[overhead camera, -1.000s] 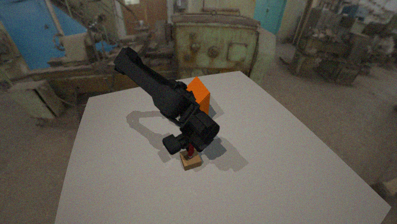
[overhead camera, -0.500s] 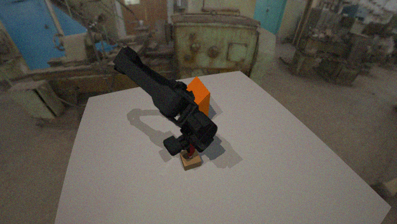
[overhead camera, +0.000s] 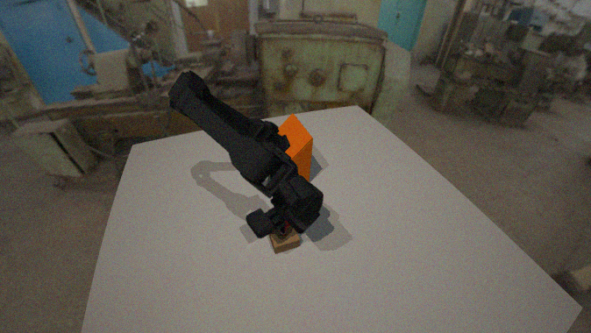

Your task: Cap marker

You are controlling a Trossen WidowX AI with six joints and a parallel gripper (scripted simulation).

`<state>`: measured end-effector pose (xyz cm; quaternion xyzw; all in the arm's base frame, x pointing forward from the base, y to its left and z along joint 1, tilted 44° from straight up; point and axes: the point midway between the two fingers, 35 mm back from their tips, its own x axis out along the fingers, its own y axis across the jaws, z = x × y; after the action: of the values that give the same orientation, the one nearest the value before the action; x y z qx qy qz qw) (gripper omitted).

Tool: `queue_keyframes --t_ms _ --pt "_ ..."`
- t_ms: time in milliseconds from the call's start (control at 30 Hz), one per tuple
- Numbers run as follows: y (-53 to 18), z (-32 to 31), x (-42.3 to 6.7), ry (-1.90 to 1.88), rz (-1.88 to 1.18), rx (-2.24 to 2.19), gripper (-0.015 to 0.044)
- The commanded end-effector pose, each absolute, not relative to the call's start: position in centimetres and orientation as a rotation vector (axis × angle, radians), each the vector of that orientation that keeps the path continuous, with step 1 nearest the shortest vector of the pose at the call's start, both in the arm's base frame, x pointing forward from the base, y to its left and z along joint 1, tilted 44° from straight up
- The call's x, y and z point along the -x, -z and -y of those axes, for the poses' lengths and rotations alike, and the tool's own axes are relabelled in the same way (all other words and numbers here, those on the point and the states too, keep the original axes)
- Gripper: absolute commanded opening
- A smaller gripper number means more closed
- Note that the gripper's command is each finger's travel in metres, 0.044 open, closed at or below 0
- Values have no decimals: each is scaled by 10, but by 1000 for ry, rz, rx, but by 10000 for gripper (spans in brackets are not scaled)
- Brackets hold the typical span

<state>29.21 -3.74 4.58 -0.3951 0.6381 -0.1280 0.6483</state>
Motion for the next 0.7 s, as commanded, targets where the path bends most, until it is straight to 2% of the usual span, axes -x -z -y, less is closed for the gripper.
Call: queue_keyframes --t_ms 0,667 --pt "-27 60 -287 332 -1519 889 0" --pt "-11 73 -296 332 -1518 890 0"
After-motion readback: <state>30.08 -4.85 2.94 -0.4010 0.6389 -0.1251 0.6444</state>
